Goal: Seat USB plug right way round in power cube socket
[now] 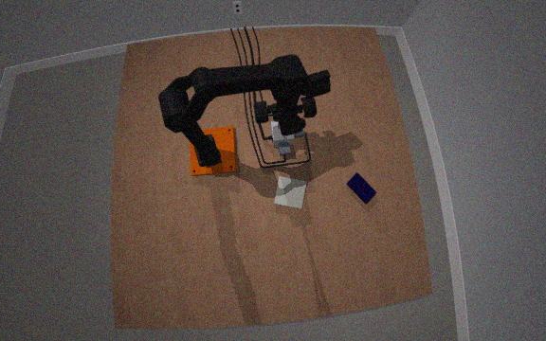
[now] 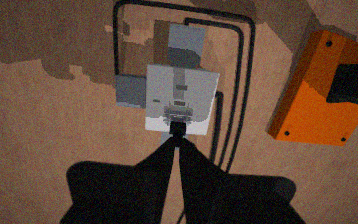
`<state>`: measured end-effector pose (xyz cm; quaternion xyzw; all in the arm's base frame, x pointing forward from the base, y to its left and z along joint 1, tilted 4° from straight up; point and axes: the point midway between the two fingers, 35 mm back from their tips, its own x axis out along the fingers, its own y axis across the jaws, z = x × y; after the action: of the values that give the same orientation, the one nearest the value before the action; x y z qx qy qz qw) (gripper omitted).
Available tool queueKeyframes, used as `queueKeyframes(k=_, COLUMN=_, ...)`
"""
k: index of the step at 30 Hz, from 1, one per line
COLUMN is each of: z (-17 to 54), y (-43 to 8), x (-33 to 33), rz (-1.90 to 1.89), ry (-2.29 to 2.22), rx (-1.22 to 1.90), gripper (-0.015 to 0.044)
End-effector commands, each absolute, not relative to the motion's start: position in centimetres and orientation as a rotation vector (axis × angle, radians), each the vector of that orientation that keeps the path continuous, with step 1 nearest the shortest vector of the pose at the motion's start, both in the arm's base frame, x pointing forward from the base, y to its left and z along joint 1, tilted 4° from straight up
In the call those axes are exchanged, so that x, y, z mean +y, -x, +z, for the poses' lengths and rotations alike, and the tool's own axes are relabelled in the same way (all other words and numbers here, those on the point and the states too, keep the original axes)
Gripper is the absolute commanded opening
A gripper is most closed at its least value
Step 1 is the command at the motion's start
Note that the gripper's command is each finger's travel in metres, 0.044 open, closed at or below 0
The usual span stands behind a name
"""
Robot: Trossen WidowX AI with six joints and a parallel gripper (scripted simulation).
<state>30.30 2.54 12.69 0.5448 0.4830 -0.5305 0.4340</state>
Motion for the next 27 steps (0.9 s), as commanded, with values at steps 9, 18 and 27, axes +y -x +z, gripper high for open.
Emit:
queueKeyframes(k=9, z=12.56, y=-30.27, x=2.57, rz=-1.315, ry=-1.357, rx=1.206, gripper=0.0000)
queueKeyframes(k=18, z=12.45, y=-30.26, x=2.57, rz=-1.315, ry=-1.357, rx=1.206, gripper=0.0000)
queueKeyframes(k=27, z=12.34, y=-30.26, x=2.57, rz=-1.315, ry=-1.357, rx=1.206, gripper=0.0000)
